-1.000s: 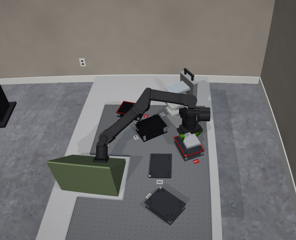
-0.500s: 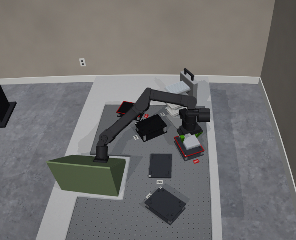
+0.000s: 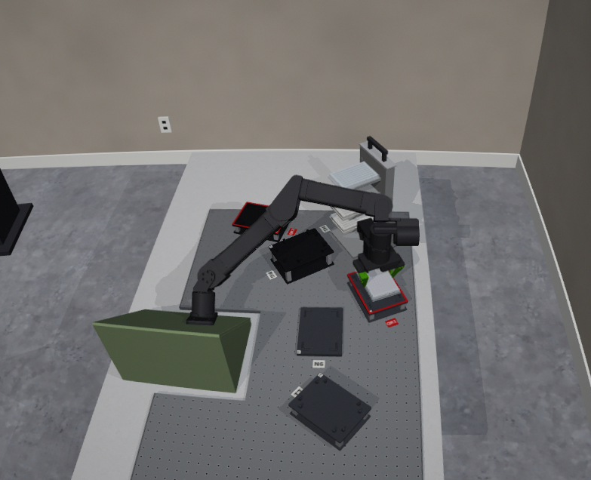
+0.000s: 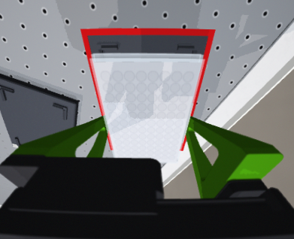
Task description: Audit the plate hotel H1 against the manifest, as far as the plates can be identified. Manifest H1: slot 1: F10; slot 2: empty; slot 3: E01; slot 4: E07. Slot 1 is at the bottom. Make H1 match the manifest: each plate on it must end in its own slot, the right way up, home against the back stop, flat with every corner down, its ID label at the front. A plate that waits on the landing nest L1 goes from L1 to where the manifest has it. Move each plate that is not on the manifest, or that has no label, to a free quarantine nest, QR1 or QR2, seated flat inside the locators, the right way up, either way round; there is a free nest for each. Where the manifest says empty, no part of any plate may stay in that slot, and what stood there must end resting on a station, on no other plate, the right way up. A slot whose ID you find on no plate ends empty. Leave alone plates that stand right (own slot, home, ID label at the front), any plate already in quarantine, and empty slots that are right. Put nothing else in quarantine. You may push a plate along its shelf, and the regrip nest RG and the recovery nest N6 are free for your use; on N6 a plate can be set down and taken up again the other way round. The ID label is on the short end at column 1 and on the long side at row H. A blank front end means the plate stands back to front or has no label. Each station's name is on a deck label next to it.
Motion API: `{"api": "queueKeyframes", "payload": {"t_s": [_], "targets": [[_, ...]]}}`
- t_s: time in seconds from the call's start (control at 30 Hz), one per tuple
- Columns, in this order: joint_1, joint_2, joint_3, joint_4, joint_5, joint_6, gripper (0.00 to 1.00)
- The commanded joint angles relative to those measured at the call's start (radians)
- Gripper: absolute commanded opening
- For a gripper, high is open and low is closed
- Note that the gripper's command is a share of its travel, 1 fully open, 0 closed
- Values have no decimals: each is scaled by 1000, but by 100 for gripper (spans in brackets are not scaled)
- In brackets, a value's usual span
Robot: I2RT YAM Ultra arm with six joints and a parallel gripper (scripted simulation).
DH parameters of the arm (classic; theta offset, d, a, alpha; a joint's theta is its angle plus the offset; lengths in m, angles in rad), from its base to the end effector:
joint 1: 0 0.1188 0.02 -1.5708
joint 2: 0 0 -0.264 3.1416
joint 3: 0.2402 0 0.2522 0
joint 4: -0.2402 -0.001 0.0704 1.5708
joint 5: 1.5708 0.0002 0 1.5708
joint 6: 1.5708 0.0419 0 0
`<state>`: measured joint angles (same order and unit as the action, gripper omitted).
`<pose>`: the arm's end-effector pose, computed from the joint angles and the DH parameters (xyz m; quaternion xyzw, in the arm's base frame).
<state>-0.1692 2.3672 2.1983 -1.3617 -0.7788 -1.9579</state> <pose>0.4626 -0.0482 0.2212 -0.7261 0.5731 0.1681 0.3408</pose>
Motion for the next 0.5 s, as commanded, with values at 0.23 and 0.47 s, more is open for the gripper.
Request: {"api": "queueKeyframes", "payload": {"t_s": [0.23,0.47], "targets": [[-2,-17,-18,28,-2,15,86],[4,-19,-33,47,-2,23,86]]}}
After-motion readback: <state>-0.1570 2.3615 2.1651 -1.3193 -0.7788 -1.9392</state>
